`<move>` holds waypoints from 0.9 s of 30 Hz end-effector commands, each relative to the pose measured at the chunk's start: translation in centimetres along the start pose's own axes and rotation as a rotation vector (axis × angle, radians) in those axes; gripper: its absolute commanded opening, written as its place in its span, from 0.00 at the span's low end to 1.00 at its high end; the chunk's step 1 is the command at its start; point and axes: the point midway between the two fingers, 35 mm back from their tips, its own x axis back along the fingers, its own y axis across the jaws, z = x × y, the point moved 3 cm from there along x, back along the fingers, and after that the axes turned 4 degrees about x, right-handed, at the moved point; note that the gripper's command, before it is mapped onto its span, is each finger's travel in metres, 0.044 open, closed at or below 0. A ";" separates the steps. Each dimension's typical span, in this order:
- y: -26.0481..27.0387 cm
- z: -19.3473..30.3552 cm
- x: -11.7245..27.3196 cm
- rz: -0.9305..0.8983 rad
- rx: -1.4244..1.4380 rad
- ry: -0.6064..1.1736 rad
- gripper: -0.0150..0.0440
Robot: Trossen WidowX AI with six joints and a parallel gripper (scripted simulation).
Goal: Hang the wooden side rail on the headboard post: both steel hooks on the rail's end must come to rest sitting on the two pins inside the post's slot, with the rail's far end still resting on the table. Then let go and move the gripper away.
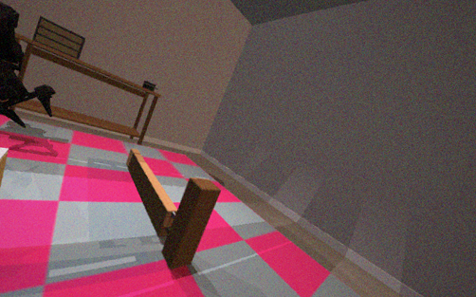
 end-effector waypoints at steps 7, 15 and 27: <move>4.4 -0.7 4.6 0.000 0.006 0.079 1.00; 12.5 -4.7 12.4 -0.015 0.014 0.221 1.00; 16.2 -3.5 6.0 0.116 -0.542 0.212 1.00</move>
